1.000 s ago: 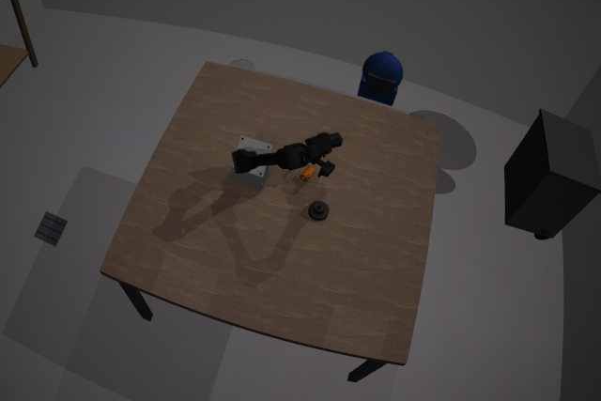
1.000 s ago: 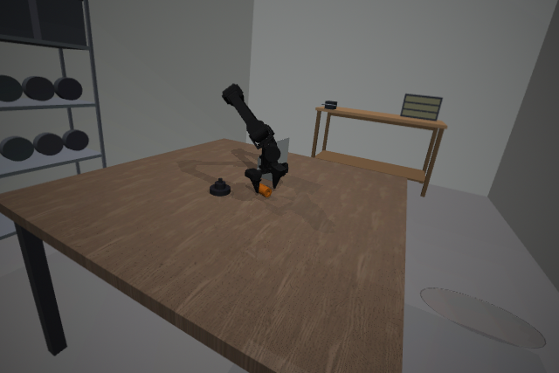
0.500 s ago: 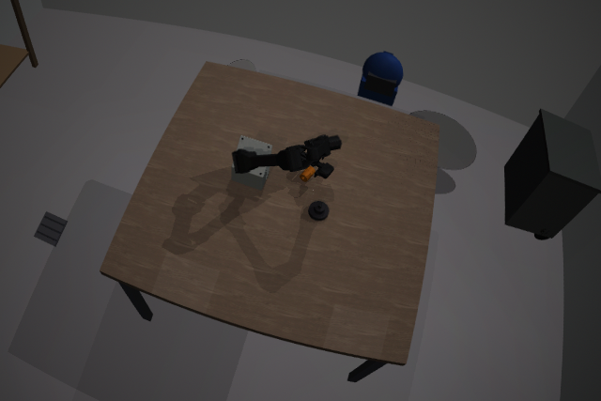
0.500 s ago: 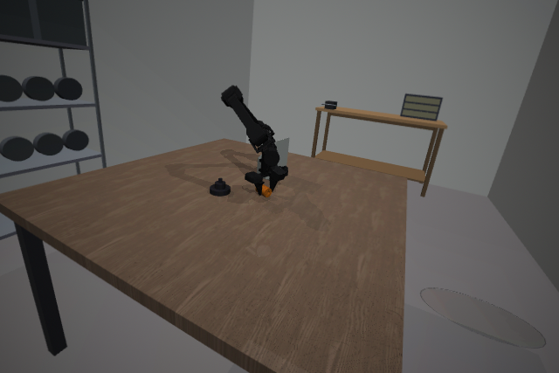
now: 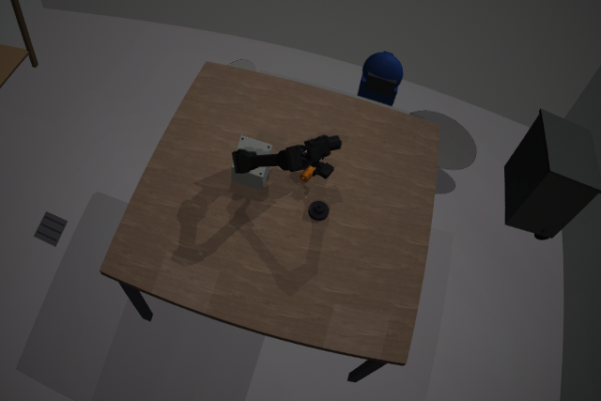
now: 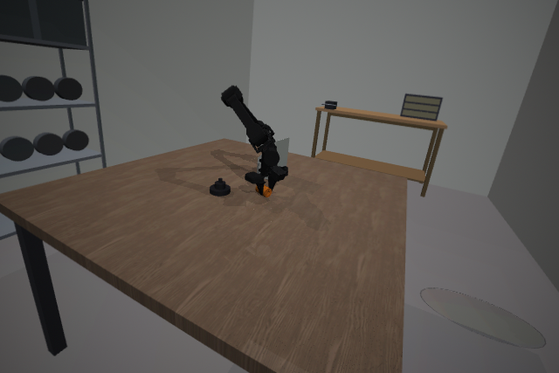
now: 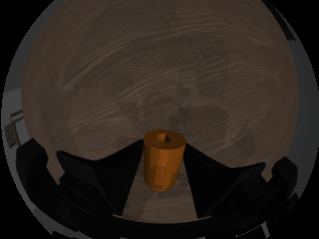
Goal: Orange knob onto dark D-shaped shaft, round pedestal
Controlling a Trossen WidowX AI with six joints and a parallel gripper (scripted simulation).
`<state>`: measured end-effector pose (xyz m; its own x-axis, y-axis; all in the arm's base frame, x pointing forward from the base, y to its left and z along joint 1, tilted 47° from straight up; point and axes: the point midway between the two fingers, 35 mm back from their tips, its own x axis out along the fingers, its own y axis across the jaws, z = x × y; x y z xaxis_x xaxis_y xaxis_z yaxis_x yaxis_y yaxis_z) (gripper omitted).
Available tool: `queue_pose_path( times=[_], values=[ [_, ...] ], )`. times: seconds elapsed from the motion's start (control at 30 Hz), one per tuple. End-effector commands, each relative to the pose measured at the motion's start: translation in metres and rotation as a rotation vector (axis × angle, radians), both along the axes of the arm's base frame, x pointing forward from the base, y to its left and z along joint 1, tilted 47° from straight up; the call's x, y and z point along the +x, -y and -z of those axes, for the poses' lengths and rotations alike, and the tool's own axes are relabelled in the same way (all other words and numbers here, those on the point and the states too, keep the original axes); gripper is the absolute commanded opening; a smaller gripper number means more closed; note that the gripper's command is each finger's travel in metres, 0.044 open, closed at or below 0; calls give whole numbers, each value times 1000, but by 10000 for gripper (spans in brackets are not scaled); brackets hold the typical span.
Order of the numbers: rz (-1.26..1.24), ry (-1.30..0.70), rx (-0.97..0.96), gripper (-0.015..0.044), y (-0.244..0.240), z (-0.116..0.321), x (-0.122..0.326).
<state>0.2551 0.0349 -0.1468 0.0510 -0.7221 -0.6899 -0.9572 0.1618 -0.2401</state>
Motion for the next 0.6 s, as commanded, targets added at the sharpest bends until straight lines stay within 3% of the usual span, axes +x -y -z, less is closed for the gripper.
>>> queue_pose_path(
  times=[0.0,0.27,0.57],
  values=[
    [-3,-1,-4,193,1,0,0],
    [-6,2,14,181,0,-1,0],
    [-42,26,165,181,1,-11,-3]
  ],
)
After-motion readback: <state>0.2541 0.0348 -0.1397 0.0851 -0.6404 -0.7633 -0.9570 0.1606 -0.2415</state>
